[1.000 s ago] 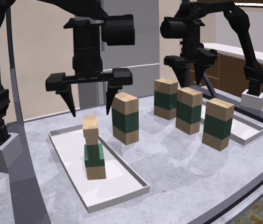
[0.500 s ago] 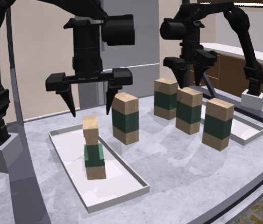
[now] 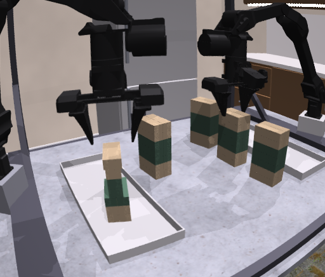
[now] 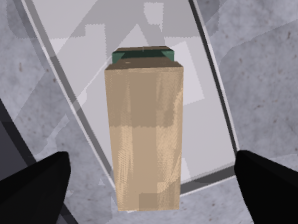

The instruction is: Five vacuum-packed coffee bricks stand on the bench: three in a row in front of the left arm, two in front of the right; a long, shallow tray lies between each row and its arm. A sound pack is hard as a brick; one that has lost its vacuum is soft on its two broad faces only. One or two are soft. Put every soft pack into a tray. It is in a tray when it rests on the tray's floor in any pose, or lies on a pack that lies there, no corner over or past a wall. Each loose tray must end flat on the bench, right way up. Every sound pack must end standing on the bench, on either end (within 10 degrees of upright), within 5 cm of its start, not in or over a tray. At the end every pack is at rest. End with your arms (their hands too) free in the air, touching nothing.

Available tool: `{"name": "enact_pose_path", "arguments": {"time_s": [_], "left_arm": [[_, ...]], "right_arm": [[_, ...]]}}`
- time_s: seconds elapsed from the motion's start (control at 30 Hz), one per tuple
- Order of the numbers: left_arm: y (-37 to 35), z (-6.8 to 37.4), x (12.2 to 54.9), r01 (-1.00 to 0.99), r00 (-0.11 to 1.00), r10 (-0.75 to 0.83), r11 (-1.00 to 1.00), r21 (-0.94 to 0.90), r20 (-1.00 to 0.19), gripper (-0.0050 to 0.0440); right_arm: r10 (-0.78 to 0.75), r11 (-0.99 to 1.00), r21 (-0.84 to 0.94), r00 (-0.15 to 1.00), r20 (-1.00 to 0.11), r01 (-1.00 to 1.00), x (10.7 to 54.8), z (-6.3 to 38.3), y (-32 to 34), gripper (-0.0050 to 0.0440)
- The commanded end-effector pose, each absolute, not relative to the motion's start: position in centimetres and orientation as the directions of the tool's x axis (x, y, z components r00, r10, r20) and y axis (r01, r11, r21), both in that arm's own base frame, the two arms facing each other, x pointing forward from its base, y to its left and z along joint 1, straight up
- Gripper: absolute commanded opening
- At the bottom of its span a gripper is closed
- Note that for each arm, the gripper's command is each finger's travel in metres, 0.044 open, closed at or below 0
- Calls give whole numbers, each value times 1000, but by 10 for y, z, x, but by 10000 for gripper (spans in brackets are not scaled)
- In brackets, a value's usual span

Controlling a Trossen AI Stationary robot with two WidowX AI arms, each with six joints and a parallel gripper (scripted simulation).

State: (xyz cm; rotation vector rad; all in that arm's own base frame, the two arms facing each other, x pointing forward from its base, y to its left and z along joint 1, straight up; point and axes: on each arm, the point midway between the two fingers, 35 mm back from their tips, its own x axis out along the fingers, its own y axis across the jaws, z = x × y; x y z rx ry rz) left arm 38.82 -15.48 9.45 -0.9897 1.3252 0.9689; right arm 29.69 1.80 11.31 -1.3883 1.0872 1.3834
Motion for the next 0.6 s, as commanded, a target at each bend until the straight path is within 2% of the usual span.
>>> {"name": "enact_pose_path", "arguments": {"time_s": [0.0,0.57], "left_arm": [[-155,94,388,-951,28,-11,307,-30,-1000,354],[-156,74,388,-951,28,-11,307,-30,-1000,354]], "right_arm": [[1,-242,-21,21,-1000,-970,299,119,19,358],[1,-242,-21,21,-1000,-970,299,119,19,358]]}}
